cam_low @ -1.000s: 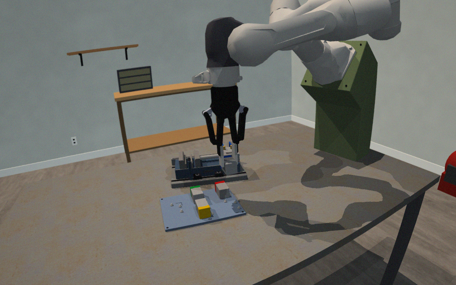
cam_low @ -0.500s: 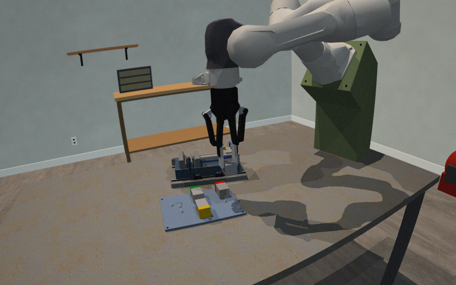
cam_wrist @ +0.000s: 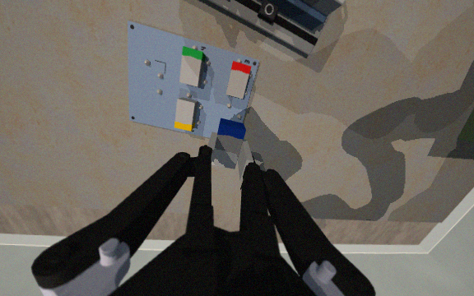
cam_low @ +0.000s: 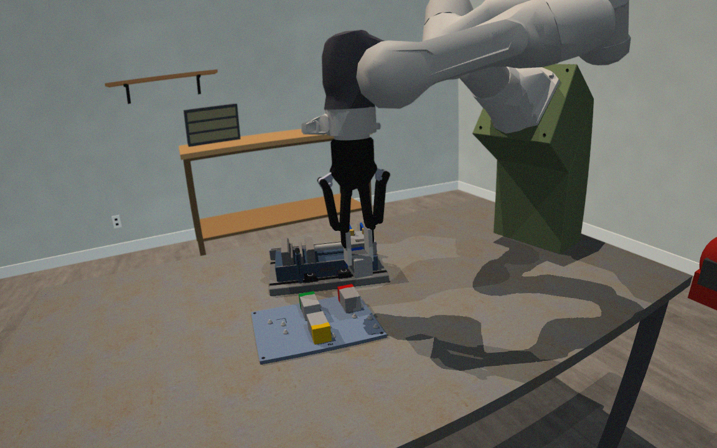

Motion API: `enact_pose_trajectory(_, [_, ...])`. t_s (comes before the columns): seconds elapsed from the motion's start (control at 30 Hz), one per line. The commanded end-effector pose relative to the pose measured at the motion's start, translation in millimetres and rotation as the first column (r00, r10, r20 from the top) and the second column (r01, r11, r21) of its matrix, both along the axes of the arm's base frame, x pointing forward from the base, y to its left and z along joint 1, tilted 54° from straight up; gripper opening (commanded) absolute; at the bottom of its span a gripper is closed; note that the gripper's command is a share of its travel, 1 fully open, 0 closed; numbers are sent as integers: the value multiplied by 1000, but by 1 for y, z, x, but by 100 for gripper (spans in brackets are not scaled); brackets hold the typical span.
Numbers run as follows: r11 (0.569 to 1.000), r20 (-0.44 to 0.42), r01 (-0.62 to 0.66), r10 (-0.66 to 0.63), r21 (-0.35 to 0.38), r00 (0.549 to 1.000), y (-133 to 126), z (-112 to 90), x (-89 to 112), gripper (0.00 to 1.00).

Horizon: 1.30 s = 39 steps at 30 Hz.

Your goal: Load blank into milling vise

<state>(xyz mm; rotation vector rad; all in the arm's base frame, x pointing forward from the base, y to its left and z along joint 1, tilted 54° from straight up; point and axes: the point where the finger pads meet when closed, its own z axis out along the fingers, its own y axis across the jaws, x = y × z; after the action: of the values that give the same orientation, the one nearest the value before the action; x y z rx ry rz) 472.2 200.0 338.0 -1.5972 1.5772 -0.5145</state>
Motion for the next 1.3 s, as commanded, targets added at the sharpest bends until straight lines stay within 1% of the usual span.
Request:
enact_pose_trajectory(0.0, [1000, 3, 2, -2, 2, 1000, 0, 1, 1, 0])
enact_pose_trajectory(0.73, [1000, 3, 2, -2, 2, 1000, 0, 0, 2, 0])
enact_pose_trajectory(0.9, [990, -39, 87, -83, 110, 996, 1, -1, 2, 0])
enact_pose_trajectory(1.27, [990, -39, 87, -83, 110, 996, 1, -1, 2, 0])
